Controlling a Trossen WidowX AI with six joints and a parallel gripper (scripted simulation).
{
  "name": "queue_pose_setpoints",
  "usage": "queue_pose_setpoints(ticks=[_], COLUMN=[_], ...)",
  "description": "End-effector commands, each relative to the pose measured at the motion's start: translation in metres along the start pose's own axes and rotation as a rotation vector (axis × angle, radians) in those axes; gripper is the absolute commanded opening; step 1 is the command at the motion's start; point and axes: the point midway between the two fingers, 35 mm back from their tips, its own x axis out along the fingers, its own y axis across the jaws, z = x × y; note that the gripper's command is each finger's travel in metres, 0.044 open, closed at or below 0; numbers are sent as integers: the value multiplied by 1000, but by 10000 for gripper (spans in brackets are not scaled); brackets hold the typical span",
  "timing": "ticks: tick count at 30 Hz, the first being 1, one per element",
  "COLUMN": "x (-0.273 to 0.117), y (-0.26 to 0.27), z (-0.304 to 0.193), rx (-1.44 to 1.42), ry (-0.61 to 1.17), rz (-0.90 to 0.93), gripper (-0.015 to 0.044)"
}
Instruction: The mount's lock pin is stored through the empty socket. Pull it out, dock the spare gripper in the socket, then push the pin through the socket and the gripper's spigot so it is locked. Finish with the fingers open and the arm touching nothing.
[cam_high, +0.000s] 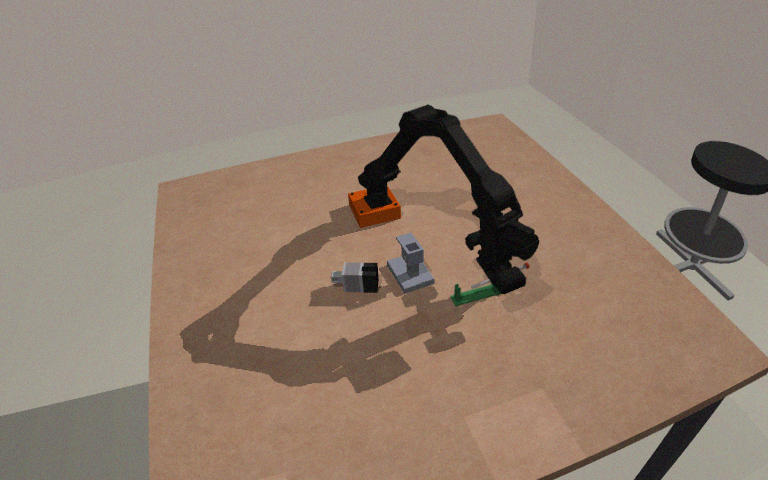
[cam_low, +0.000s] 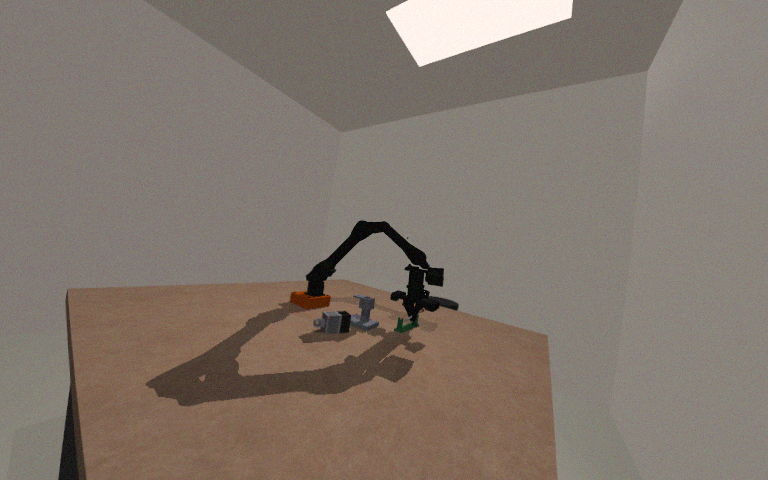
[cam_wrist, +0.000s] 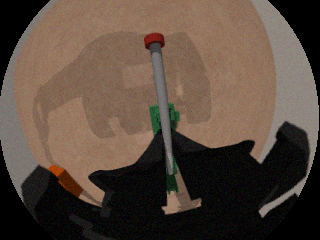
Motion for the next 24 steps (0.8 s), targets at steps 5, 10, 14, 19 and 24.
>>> queue_pose_setpoints(ticks=[5, 10, 14, 19, 24], x=[-11, -16, -22, -28, -31], y=[1, 3, 5, 7, 8], z=[1, 1, 1, 1, 1], rx=[1, 3, 5, 7, 8], ry=[1, 5, 9, 14, 16], rz=[2, 15, 27, 40, 46], gripper=[0, 0, 0, 0, 0])
